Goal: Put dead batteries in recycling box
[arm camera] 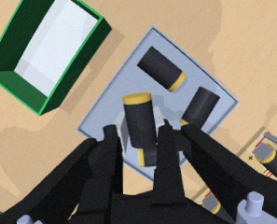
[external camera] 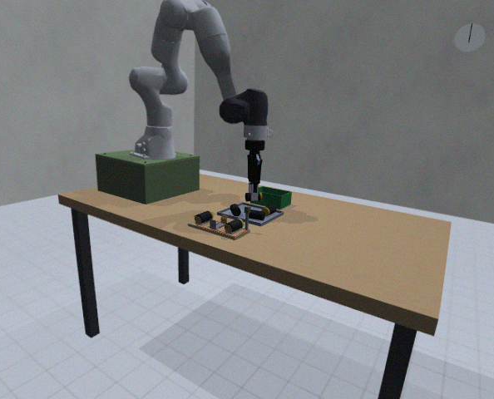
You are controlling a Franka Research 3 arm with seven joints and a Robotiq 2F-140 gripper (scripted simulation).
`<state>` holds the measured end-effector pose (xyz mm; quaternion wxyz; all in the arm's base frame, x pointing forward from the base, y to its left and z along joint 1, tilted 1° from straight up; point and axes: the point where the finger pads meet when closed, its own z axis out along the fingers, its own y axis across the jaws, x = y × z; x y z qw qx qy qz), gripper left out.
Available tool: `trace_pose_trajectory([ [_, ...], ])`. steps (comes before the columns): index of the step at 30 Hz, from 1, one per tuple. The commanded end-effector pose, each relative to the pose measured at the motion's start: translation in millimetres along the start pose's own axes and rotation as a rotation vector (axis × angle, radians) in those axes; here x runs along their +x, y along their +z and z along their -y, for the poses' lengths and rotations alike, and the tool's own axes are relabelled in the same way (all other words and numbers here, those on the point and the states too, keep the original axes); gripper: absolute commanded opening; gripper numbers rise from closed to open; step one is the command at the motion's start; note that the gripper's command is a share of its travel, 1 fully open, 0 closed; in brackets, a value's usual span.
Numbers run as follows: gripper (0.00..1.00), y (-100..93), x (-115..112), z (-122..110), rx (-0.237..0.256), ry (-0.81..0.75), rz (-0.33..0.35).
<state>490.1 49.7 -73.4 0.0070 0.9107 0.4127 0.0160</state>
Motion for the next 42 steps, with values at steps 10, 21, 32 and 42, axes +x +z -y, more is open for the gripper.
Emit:
trace_pose_trajectory([
  [10, 0.16, -31.6, -4.8, 3.6, 0.010, -0.016, 0.015],
  [21, 0.16, -71.0, -4.2, 3.2, 0.010, -0.016, 0.015],
  [32, 0.16, -71.0, -4.2, 3.2, 0.009, 0.111, 0.015],
  [42, 0.16, -71.0, -4.2, 3.2, 0.006, 0.489, 0.017],
])
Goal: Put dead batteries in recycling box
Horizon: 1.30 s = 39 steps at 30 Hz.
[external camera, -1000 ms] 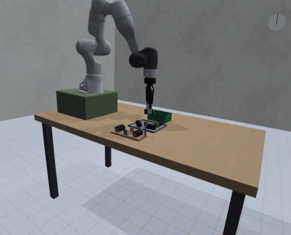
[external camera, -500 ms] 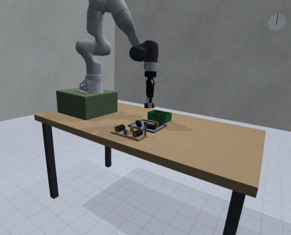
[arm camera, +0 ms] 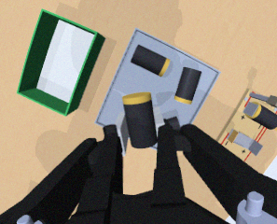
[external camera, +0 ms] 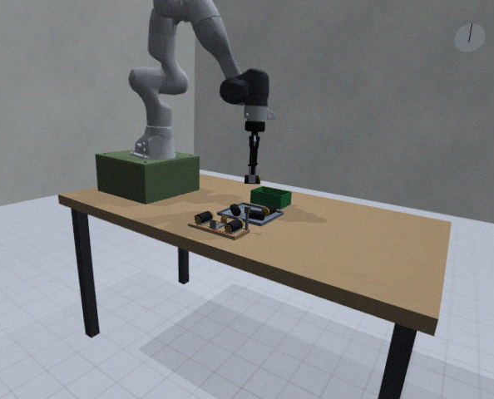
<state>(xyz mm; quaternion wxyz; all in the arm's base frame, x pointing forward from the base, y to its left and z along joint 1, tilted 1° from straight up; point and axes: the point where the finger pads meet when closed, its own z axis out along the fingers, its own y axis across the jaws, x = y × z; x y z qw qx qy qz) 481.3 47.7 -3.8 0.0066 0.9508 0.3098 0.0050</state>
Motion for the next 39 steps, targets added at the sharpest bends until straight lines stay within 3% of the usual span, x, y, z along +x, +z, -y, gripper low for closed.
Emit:
trace_pose_trajectory([
  [1, 0.16, -1.1, 1.5, 0.0, 0.003, 0.332, -0.006],
  [7, 0.16, -1.1, 1.5, 0.0, 0.004, 0.766, -0.006],
  [9, 0.16, -1.1, 1.5, 0.0, 0.004, 0.766, -0.006],
  [18, 0.16, -1.2, 1.5, 0.0, 0.006, 1.447, -0.004],
  [24, 0.16, -1.2, 1.5, 0.0, 0.007, 1.810, -0.003],
  [26, 0.16, -1.2, 1.5, 0.0, 0.007, 1.810, -0.003],
  [33, 0.16, -1.2, 1.5, 0.0, 0.008, 2.062, -0.002],
  [39, 0.16, -1.2, 1.5, 0.0, 0.008, 2.130, -0.002],
])
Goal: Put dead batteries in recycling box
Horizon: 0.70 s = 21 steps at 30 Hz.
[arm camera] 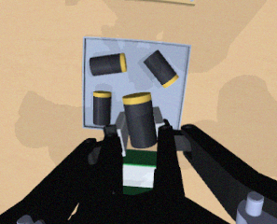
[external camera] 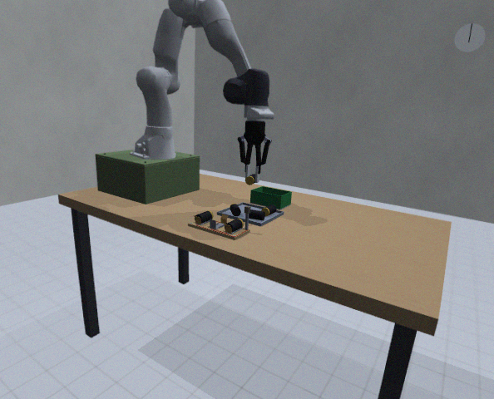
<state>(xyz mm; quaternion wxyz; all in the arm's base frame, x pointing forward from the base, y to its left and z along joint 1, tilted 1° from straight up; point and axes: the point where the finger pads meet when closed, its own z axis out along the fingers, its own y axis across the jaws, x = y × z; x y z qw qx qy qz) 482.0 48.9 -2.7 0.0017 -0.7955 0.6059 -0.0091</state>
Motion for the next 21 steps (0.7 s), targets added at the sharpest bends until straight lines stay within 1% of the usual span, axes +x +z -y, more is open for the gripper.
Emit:
trace_pose_trajectory([
  [1, 0.16, 0.0, 0.3, 0.3, 0.002, 0.201, 0.004],
  [13, 0.16, 0.0, 2.5, 0.0, 0.002, 0.202, 0.004],
  [16, 0.16, 0.1, 14.7, -2.1, 0.002, 0.202, 0.004],
  [19, 0.16, 0.2, 40.7, -6.4, 0.002, 0.202, 0.004],
  [21, 0.16, 0.2, 40.7, -6.4, 0.002, 0.202, 0.004],
])
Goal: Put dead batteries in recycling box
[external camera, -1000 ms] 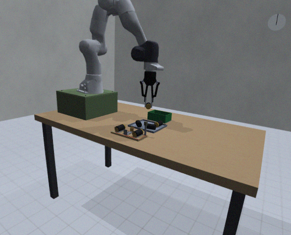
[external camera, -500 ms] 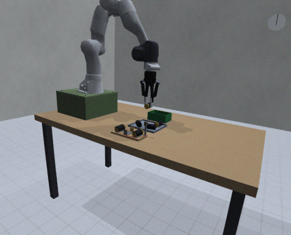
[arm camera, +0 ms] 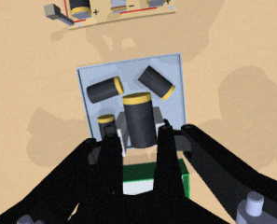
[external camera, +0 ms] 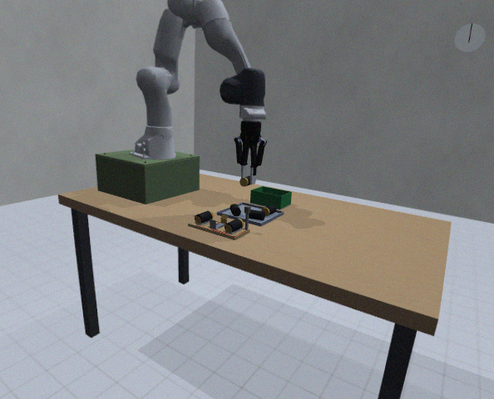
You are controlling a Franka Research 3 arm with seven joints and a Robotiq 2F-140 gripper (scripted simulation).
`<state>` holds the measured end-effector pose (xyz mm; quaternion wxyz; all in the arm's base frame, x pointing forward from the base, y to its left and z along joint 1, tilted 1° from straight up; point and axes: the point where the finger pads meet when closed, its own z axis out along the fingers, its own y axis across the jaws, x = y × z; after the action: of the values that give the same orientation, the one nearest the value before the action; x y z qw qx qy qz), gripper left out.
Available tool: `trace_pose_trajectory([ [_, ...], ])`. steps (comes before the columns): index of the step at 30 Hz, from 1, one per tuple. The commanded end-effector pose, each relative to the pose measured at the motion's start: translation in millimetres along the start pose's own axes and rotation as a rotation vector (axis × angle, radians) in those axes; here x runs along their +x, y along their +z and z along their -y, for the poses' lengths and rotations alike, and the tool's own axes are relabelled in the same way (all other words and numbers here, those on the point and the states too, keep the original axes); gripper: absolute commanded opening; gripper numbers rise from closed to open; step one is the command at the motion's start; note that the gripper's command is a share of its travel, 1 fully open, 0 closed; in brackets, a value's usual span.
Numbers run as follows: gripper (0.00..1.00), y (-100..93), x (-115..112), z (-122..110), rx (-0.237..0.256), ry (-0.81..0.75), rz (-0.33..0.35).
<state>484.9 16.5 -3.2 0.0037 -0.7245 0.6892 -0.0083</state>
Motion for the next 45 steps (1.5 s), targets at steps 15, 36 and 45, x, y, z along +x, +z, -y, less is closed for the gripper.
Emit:
trace_pose_trajectory([
  [15, 0.16, -0.5, 193.3, 11.5, 0.001, -0.017, 0.002],
  [36, 0.16, -0.4, 198.4, 11.8, 0.001, -0.046, 0.002],
  [45, 0.16, 4.5, 198.4, 11.8, 0.001, -0.047, 0.002],
])
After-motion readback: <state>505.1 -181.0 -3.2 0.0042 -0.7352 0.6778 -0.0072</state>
